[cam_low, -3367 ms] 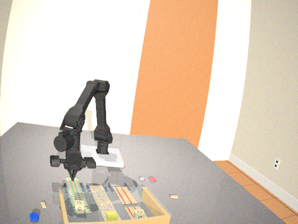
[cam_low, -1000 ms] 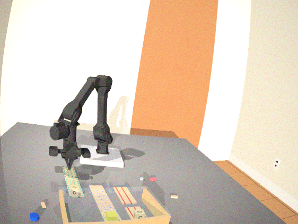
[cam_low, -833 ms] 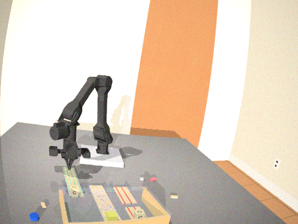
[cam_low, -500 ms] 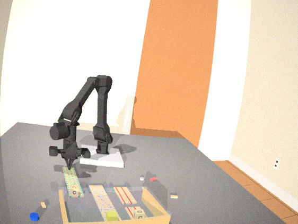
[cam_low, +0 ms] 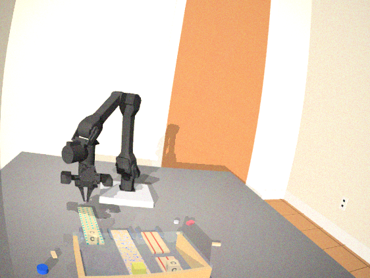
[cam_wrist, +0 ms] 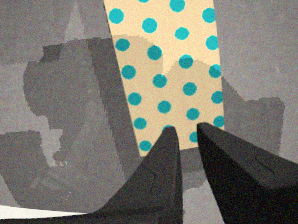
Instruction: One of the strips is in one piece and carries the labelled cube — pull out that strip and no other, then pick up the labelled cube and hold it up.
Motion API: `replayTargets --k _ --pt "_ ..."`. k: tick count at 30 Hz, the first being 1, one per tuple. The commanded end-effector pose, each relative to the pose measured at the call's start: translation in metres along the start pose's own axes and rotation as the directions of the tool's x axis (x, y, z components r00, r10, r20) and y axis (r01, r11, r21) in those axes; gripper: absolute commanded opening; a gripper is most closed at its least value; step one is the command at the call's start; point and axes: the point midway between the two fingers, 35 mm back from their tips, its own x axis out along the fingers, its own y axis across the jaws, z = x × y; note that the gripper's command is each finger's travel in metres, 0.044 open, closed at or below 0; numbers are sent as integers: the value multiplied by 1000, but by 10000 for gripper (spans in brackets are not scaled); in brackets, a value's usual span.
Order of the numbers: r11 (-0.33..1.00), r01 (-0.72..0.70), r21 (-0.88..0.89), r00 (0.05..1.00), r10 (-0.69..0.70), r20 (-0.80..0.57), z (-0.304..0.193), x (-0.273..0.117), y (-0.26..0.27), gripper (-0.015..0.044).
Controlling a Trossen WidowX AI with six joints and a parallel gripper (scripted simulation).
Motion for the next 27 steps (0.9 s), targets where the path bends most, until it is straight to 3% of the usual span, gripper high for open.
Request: replayTargets --k 1,13,27 --pt "996 0 85 1000 1 -5 18 -2 1 131" --pt "996 0 92 1000 1 -2 59 -7 1 440" --pt "996 -1 92 1000 1 1 108 -15 1 440"
